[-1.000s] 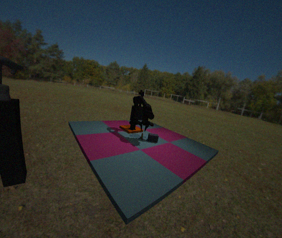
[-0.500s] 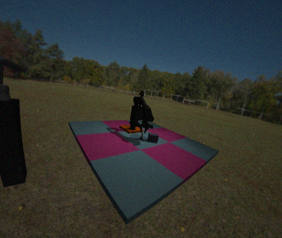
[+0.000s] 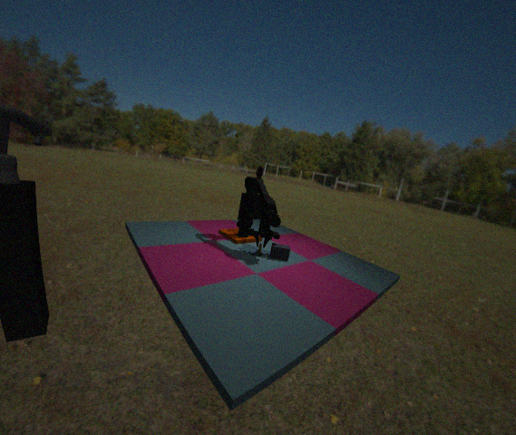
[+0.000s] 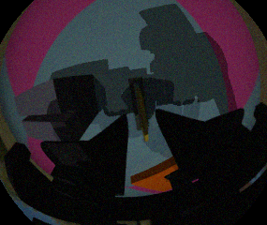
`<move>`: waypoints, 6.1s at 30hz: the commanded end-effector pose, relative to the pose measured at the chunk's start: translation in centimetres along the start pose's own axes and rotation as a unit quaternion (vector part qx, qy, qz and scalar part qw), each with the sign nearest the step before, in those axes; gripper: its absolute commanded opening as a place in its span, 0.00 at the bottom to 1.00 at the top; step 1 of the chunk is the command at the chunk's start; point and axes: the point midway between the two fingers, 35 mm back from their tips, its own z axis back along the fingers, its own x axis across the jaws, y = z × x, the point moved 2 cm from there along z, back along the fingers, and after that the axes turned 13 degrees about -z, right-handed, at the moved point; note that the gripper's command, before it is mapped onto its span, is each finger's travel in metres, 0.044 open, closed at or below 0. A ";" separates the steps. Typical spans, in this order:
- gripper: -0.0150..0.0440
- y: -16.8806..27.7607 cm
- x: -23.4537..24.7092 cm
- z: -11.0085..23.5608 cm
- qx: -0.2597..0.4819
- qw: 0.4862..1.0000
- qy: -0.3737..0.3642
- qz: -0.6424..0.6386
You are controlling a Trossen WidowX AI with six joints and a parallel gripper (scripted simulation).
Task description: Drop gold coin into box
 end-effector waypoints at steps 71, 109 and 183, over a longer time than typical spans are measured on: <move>0.25 0.2 -0.1 6.6 0.000 1.000 0.001 0.002; 0.25 -0.1 -0.2 6.7 0.000 0.819 0.001 0.574; 0.25 -0.7 11.1 6.6 0.000 0.748 -0.003 0.664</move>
